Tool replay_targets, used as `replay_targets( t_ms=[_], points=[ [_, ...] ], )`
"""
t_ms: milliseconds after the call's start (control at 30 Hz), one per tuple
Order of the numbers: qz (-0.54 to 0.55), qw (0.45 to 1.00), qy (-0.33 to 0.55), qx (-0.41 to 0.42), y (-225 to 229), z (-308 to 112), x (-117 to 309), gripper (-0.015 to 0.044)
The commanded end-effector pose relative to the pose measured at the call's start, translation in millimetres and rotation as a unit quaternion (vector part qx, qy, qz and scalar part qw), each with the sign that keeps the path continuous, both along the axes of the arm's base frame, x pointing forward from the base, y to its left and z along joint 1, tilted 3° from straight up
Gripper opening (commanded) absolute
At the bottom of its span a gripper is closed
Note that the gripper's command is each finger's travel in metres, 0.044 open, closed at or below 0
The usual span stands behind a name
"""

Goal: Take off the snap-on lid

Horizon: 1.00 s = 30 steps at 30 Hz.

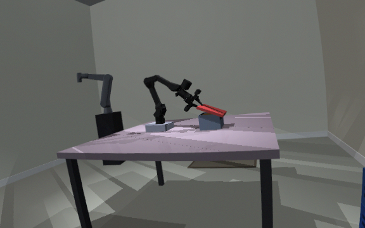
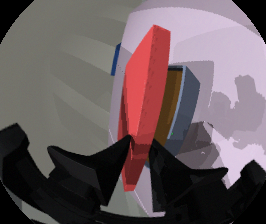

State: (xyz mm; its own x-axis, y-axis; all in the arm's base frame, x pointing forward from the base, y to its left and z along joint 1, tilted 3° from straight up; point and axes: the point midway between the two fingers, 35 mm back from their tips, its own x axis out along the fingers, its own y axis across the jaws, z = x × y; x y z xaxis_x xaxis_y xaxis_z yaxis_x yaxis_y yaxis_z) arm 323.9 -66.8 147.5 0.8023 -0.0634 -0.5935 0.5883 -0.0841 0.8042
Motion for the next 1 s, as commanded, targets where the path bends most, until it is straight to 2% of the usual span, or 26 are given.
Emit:
replay_targets(
  t_ms=[0, 967],
  points=[
    [-0.002, 1.000, -0.004, -0.001, -1.2, 9.7, 4.2, 0.0000],
    [-0.002, 1.000, -0.005, -0.001, -4.6, 49.6, 26.0, 0.0000]
  ],
)
